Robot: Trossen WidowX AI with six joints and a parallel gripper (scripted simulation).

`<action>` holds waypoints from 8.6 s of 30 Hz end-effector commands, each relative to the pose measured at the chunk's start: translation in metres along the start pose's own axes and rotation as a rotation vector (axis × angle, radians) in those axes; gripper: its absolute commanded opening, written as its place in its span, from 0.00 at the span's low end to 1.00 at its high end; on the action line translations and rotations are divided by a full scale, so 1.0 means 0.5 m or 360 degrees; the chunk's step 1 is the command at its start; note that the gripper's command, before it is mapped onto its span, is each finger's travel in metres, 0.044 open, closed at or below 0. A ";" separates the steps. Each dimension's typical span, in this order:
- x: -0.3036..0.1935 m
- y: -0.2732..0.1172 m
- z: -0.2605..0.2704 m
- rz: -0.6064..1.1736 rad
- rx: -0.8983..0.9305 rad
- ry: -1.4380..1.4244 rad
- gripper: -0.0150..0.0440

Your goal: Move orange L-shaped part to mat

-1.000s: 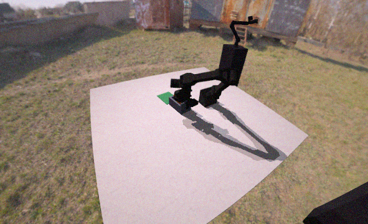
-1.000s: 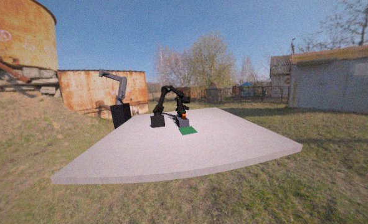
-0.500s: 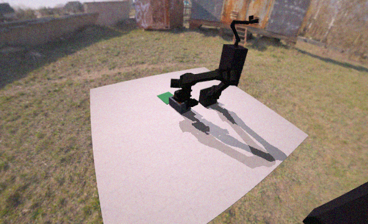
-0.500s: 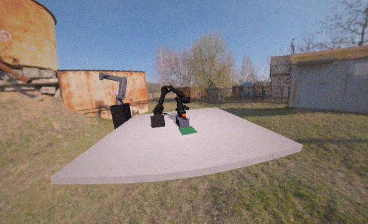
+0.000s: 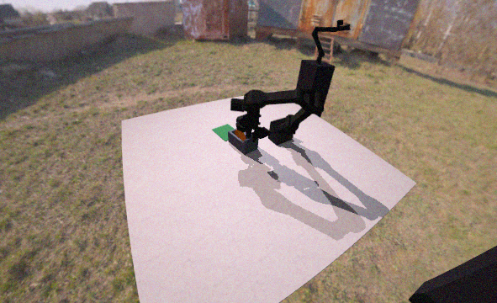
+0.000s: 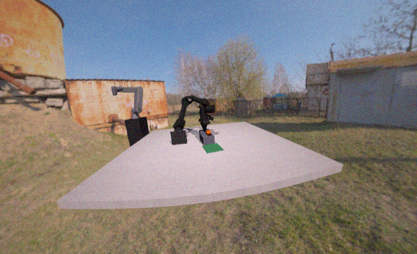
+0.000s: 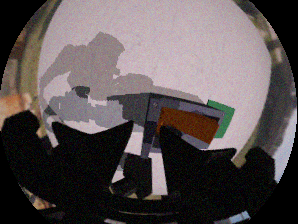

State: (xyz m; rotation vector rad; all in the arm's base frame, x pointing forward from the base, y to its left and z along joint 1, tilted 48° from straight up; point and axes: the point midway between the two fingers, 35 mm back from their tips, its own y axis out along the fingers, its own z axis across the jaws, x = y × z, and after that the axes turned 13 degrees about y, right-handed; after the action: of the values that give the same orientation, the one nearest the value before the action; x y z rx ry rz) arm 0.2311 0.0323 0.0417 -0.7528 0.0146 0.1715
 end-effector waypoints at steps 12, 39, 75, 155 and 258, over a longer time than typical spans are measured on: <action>0.000 -0.130 -0.016 -0.0025 -0.0006 0.0001 0.56; 0.007 -0.133 -0.030 -0.0024 -0.0005 0.0259 0.73; 0.056 -0.121 -0.158 -0.0018 0.0000 0.2484 0.73; 0.058 -0.024 -0.159 -0.0019 0.0001 0.2478 0.25; 0.103 -0.166 -0.487 -0.0038 -0.0011 0.2479 0.25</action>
State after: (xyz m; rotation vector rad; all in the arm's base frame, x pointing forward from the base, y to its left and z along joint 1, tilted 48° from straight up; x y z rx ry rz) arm 0.3061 -0.1847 -0.0811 -0.7265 1.4858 -0.4777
